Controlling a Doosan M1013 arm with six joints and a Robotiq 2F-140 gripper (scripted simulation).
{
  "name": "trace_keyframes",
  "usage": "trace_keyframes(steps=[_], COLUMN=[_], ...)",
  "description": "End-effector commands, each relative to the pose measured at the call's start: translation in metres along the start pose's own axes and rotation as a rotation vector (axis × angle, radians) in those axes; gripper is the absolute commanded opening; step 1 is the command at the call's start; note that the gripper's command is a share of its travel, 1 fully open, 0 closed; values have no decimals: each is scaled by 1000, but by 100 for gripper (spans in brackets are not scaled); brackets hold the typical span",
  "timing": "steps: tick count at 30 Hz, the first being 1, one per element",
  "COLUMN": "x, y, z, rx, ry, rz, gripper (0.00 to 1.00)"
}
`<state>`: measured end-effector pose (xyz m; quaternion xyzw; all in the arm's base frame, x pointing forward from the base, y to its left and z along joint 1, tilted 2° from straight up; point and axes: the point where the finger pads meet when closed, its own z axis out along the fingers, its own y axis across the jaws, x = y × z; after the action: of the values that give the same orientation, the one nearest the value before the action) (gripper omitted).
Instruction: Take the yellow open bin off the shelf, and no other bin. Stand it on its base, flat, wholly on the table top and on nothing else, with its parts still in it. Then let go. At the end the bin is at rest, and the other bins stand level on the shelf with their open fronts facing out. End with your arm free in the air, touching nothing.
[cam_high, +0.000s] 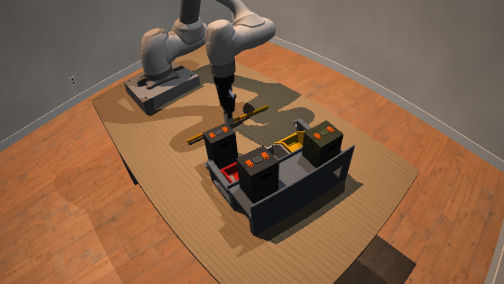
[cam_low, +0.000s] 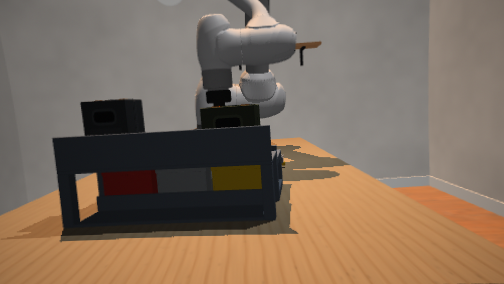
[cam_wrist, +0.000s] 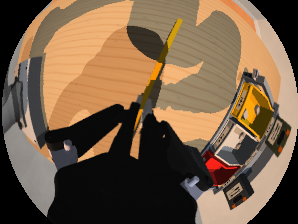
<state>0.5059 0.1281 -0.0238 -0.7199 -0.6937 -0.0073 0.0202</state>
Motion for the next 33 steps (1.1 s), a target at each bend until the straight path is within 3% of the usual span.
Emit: trace_keyframes(steps=[1,14,15,33], x=[0,0,0,0], y=[0,0,0,0], z=[4,6,6,6], rx=[-1,-1,-1,-1], ry=[0,0,0,0], rz=[0,0,0,0], gripper=[0,0,57,57])
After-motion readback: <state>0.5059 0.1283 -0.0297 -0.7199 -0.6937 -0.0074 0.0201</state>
